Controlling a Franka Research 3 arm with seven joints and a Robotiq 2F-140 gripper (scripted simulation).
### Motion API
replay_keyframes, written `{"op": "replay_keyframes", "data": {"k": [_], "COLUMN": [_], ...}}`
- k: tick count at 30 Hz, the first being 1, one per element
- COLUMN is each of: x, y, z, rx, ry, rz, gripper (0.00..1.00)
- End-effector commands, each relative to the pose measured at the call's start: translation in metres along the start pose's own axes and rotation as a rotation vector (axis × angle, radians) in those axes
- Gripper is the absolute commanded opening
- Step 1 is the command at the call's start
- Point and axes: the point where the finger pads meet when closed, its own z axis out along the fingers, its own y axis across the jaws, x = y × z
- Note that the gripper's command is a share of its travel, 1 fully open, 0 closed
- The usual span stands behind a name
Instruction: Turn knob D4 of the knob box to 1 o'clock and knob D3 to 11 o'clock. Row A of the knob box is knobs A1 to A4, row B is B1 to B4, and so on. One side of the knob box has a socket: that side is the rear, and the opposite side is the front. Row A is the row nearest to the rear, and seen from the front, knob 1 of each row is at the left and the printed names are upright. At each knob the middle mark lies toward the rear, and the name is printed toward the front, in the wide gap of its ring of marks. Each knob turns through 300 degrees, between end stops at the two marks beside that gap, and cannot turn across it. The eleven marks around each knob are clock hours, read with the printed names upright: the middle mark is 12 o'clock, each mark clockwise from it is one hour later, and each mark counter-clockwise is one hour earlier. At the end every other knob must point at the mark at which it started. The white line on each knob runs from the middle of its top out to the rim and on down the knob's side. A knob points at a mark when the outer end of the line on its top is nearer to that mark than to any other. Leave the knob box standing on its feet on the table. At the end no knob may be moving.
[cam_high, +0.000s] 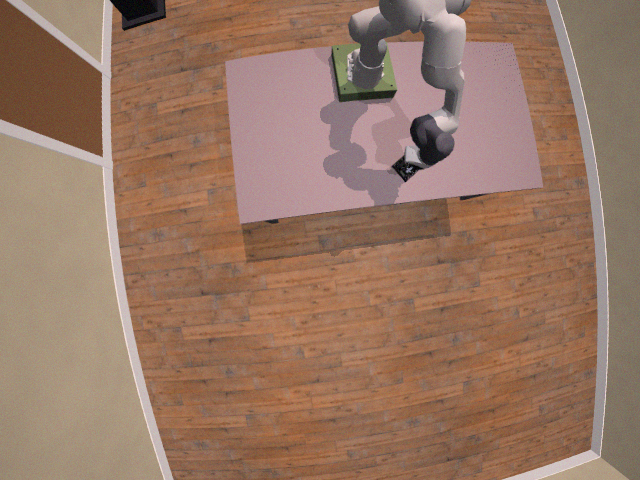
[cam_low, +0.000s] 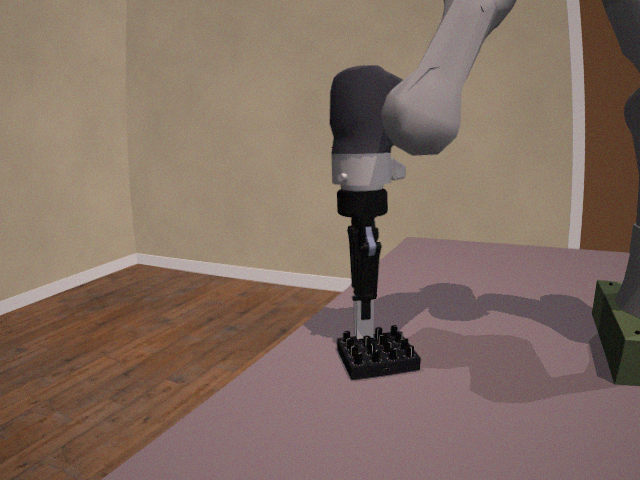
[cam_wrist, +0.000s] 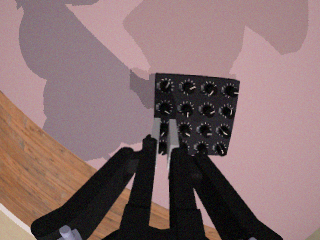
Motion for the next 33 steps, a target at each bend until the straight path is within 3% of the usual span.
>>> {"op": "replay_keyframes", "data": {"k": [1, 19, 33], "x": [-0.0015, -0.0015, -0.0015], "y": [-0.0004, -0.0004, -0.0004], "z": [-0.0001, -0.0001, -0.0001], "rx": [0.002, 0.002, 0.003], "ry": [-0.003, -0.003, -0.003], "rz": [-0.009, -0.13, -0.382], "gripper": [0.05, 0.05, 0.05]}}
